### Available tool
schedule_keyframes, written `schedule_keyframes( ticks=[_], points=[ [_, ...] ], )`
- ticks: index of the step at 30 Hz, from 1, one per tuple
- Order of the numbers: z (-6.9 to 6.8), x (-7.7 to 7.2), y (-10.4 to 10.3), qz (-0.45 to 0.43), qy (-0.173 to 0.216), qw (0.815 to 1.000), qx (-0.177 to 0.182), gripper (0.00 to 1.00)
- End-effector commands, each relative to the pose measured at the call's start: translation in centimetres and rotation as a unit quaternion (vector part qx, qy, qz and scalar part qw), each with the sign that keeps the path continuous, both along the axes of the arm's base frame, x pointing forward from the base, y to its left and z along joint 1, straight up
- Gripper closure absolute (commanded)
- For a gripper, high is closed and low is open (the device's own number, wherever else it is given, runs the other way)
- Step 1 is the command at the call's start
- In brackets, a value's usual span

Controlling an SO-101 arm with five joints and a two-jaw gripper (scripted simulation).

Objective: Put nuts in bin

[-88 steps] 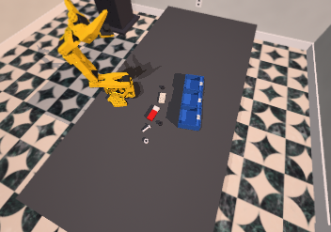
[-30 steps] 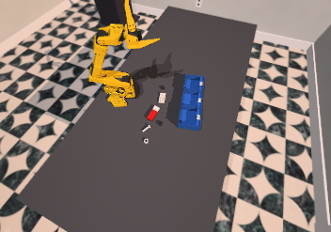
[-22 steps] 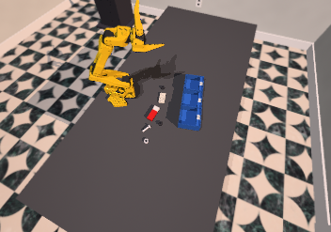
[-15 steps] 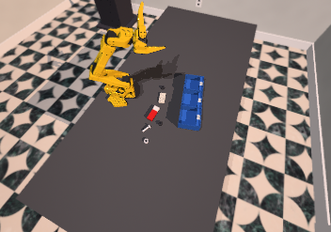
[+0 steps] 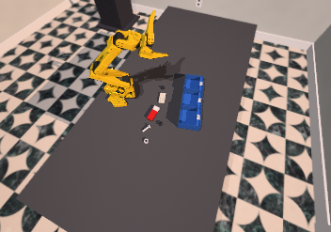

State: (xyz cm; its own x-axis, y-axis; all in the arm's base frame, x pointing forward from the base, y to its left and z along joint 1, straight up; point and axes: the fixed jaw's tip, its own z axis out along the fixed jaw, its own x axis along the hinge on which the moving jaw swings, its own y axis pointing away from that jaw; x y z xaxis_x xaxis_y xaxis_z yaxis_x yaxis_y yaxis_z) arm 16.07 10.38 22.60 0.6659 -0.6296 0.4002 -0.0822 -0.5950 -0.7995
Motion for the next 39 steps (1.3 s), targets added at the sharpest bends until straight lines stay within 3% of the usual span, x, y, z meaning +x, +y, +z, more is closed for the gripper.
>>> schedule_keyframes(
  ticks=[1, 29, 39],
  points=[
    [-0.4, 0.1, 0.1, -0.006, 0.014, 1.000, 0.003, 0.00],
    [-5.1, 0.8, 0.7, -0.045, 0.136, 0.990, -0.008, 0.00],
    [-5.3, 0.7, 0.4, -0.051, 0.144, 0.988, -0.011, 0.00]
  ],
)
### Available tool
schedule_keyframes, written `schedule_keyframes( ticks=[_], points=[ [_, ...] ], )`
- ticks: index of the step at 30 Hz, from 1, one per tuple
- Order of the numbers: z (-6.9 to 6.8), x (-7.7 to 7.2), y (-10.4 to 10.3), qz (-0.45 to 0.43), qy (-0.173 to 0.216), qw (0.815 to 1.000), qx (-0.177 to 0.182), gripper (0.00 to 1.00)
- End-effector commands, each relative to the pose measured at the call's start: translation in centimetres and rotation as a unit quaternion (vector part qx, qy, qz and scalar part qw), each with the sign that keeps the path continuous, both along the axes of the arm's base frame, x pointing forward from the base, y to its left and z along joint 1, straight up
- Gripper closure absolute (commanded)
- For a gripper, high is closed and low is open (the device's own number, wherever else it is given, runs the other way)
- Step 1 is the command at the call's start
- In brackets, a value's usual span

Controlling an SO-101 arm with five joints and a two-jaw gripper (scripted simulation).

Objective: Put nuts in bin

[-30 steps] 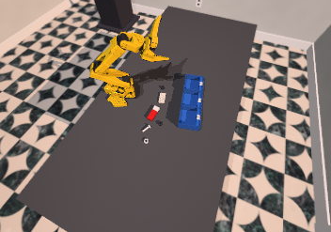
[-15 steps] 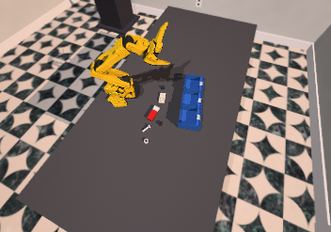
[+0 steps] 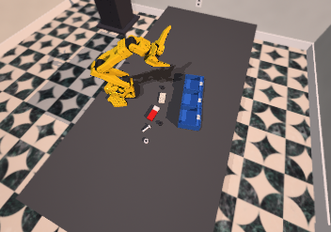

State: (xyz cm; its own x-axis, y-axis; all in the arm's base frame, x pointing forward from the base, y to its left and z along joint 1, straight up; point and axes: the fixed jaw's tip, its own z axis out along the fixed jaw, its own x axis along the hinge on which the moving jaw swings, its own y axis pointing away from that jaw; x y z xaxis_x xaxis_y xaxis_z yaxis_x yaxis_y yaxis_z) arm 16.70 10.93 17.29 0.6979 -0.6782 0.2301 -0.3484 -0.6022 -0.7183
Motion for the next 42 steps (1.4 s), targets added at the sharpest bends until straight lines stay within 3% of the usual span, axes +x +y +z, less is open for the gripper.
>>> schedule_keyframes(
  ticks=[1, 9, 14, 19, 24, 26, 33, 34, 39, 40, 41, 42],
  points=[
    [0.0, 0.0, -0.2, -0.012, 0.007, 1.000, 0.007, 0.00],
    [-0.4, 0.2, -0.7, -0.053, 0.035, 0.998, 0.024, 0.00],
    [-0.9, 0.4, -1.4, -0.114, 0.074, 0.990, 0.050, 0.00],
    [-1.5, 0.6, -2.4, -0.199, 0.123, 0.968, 0.085, 0.00],
    [-2.3, 0.7, -3.6, -0.304, 0.177, 0.927, 0.128, 0.00],
    [-2.3, 0.7, -3.6, -0.304, 0.177, 0.927, 0.128, 0.00],
    [-3.3, 0.7, -5.5, -0.463, 0.243, 0.830, 0.192, 0.00],
    [-3.3, 0.7, -5.5, -0.465, 0.244, 0.829, 0.193, 0.00],
    [-4.0, 0.5, -6.8, -0.572, 0.277, 0.735, 0.236, 0.00],
    [-4.0, 0.5, -6.9, -0.573, 0.277, 0.734, 0.237, 0.00],
    [-4.1, 0.5, -7.1, -0.593, 0.282, 0.713, 0.245, 0.00],
    [-4.1, 0.5, -7.1, -0.593, 0.282, 0.713, 0.245, 0.00]
  ],
)
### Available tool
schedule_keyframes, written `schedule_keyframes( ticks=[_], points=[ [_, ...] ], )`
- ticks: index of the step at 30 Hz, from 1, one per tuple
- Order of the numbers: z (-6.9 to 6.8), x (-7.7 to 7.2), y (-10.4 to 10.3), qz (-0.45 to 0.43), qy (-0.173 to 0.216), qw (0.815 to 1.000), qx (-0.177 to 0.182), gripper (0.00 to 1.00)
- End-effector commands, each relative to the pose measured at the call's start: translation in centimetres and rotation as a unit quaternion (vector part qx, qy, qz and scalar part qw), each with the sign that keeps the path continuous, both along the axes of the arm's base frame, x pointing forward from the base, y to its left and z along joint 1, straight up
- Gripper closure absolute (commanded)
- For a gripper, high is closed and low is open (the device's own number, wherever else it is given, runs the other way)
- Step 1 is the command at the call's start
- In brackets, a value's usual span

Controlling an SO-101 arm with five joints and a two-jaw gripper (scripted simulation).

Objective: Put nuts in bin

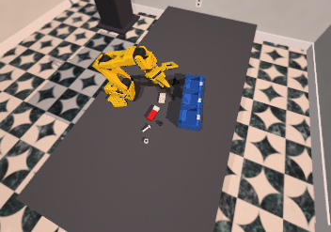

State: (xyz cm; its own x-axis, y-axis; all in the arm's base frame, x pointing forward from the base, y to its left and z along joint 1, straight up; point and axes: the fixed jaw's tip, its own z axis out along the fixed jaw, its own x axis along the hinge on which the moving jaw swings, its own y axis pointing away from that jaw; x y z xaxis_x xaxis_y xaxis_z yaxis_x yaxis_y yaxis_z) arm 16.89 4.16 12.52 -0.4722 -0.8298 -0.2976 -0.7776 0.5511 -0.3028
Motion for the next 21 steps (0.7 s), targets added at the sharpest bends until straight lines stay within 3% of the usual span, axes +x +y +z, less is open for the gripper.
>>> schedule_keyframes(
  ticks=[1, 6, 12, 16, 18, 21],
  points=[
    [0.6, 0.3, -0.4, -0.047, -0.001, 0.999, 0.017, 0.00],
    [0.1, 0.1, -1.6, -0.179, 0.040, 0.982, 0.051, 0.00],
    [-0.4, -0.3, -2.8, -0.309, 0.077, 0.945, 0.079, 0.00],
    [-0.6, -0.5, -3.3, -0.373, 0.094, 0.918, 0.092, 0.00],
    [-0.6, -0.5, -3.3, -0.373, 0.094, 0.918, 0.092, 0.00],
    [-0.8, -0.6, -3.7, -0.409, 0.102, 0.901, 0.099, 0.00]
  ],
)
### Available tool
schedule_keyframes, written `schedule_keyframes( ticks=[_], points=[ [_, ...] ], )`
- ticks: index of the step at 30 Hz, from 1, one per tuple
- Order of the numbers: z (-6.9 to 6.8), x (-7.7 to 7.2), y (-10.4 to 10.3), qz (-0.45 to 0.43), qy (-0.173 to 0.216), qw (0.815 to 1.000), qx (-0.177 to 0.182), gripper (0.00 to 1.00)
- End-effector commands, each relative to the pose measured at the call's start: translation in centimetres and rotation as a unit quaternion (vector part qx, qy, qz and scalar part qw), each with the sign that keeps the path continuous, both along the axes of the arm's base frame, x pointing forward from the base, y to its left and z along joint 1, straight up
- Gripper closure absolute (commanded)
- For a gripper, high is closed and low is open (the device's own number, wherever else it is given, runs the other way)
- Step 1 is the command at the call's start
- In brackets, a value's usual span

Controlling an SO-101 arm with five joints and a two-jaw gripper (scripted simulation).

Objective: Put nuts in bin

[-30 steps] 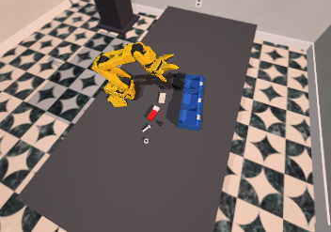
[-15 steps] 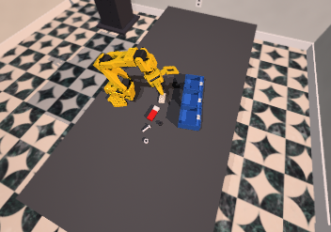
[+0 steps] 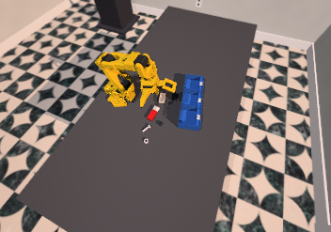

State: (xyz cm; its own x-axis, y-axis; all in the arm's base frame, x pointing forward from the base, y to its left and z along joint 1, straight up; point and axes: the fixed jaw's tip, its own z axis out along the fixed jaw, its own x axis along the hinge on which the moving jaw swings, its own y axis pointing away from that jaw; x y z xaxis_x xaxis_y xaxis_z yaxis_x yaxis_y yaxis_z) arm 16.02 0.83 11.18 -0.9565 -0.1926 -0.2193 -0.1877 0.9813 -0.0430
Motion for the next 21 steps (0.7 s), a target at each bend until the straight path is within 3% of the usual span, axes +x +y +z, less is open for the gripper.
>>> schedule_keyframes(
  ticks=[1, 16, 17, 21],
  points=[
    [0.56, 0.26, -0.43, -0.047, -0.006, 0.999, 0.008, 0.00],
    [0.41, 0.09, -0.82, -0.095, 0.006, 0.995, 0.016, 0.00],
    [1.02, 0.54, -0.98, -0.103, -0.012, 0.994, 0.018, 0.00],
    [1.02, 0.54, -0.98, -0.103, -0.012, 0.994, 0.018, 0.00]
  ],
)
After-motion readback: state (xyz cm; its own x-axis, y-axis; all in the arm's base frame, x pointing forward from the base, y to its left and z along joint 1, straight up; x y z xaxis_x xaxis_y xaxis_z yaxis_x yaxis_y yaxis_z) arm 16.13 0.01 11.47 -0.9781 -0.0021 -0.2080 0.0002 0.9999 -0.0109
